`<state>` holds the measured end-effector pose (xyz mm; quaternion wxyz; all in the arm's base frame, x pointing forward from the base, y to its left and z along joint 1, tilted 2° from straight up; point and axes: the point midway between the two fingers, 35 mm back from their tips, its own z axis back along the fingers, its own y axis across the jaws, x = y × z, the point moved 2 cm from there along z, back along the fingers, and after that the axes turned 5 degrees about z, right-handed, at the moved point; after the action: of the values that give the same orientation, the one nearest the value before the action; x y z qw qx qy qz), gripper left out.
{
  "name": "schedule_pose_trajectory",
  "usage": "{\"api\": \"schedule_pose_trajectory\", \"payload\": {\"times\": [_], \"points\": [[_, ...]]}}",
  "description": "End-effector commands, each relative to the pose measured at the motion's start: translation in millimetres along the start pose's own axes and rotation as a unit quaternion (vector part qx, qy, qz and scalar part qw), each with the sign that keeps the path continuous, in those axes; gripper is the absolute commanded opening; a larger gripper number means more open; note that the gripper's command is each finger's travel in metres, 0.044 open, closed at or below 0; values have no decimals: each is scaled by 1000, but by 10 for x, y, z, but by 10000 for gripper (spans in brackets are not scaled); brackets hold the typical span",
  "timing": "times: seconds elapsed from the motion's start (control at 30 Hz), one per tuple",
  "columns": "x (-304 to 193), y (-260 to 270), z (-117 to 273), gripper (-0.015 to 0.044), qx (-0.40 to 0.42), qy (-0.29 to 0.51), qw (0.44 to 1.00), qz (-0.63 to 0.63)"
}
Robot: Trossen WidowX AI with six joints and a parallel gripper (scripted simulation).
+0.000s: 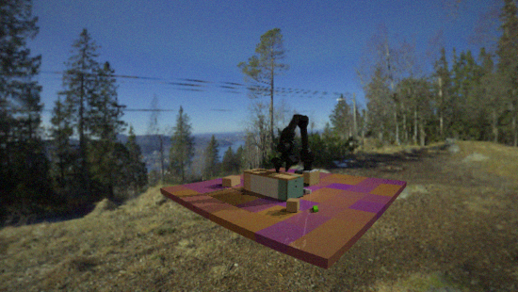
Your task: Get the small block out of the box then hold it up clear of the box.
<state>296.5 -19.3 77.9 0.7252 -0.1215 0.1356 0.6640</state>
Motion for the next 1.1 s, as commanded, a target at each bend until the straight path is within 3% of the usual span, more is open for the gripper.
{"api": "schedule_pose_trajectory", "payload": {"times": [0.0, 1.07], "points": [[11, 7, -95, 400, 5, 4, 1000, 3], [-69, 22, -431, 400, 1, 1, 1000, 0]]}}
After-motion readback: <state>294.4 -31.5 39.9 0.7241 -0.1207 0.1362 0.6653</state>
